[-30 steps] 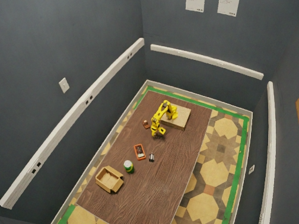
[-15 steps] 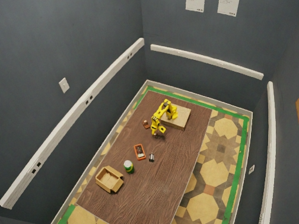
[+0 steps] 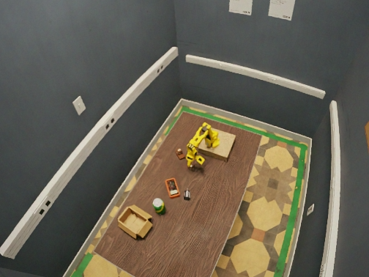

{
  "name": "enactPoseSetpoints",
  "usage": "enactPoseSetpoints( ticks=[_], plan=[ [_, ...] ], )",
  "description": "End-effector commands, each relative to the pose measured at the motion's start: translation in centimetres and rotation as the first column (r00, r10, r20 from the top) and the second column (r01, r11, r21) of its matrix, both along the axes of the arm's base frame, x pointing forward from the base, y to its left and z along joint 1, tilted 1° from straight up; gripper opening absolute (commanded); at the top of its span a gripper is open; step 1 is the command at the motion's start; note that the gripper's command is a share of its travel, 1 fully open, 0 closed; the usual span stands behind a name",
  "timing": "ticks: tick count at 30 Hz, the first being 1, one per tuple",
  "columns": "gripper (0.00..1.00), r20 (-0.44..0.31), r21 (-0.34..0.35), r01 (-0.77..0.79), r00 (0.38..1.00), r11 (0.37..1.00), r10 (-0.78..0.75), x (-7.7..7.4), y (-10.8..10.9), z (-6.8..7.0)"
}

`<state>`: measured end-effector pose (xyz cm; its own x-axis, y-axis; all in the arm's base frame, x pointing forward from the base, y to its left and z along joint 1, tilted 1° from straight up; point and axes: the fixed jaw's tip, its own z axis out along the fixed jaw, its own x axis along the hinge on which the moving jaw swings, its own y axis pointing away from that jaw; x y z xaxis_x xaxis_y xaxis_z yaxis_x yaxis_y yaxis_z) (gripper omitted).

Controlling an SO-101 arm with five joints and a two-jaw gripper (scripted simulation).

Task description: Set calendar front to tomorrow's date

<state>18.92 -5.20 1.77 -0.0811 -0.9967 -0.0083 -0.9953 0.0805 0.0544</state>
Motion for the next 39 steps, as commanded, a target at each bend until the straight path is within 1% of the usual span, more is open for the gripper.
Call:
enactPoseSetpoints(
  ticks=[1, 4, 7, 10, 13, 15, 20, 24, 28, 34, 37, 39],
  plan=[
    [0.36, 0.025, -0.005, 0.003, 1.000, 1.000, -0.003, 0.4, 0.0, 0.5],
    [0.36, 0.049, -0.012, 0.003, 0.999, 1.000, -0.003, 0.6, 0.0, 0.9],
    [0.36, 0.100, -0.025, 0.004, 0.995, 1.000, -0.002, 1.0, -0.1, 1.8],
    [0.35, 0.174, -0.043, 0.007, 0.985, 0.999, 0.001, 1.6, -0.3, 3.2],
    [0.35, 0.260, -0.066, 0.011, 0.966, 0.998, 0.006, 2.1, -0.4, 4.9],
    [0.35, 0.260, -0.066, 0.011, 0.966, 0.998, 0.006, 2.1, -0.4, 4.9],
    [0.35, 0.392, -0.099, 0.023, 0.920, 0.995, 0.018, 2.7, -0.6, 7.7],
    [0.35, 0.458, -0.116, 0.031, 0.888, 0.993, 0.026, 2.8, -0.6, 9.1],
    [0.35, 0.482, -0.122, 0.034, 0.876, 0.992, 0.029, 2.8, -0.6, 9.7],
    [0.35, 0.483, -0.123, 0.036, 0.875, 0.992, 0.028, 2.8, -0.7, 9.7],
    [0.35, 0.482, -0.125, 0.054, 0.876, 0.991, 0.013, 2.7, -1.2, 9.7],
    [0.35, 0.482, -0.129, 0.083, 0.876, 0.988, -0.011, 2.5, -2.0, 9.7]
  ],
)
